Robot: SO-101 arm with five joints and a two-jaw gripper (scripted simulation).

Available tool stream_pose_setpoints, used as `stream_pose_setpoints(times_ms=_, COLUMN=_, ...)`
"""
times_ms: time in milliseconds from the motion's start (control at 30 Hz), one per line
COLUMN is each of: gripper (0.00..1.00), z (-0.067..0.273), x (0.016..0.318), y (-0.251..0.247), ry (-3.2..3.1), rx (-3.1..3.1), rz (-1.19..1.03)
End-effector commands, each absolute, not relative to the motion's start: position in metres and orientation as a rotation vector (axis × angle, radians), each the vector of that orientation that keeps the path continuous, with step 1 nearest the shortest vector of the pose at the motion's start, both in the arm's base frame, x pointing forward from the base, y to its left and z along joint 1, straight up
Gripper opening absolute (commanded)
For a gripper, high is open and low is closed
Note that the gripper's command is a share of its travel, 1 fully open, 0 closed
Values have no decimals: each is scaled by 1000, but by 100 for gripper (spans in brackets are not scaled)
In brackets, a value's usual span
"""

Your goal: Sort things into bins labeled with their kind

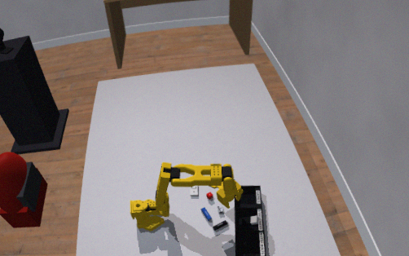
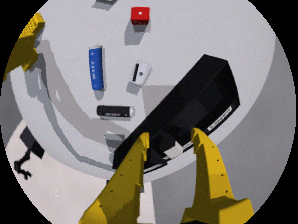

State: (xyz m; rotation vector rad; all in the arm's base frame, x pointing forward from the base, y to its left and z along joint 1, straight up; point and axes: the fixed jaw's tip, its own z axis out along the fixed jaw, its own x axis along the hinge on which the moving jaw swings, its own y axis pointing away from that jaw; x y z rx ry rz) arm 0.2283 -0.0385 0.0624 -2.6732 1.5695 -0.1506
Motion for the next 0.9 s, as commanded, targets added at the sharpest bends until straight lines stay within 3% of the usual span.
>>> stream_pose_setpoints(times_ms=0, gripper=22, z=73, x=226, y=-30, ry=1699, rx=-2554, rz=-203)
stream_pose_setpoints(times_ms=867, gripper=22, z=68, x=204, y=-10, ry=2163, rx=-2209, rz=-83)
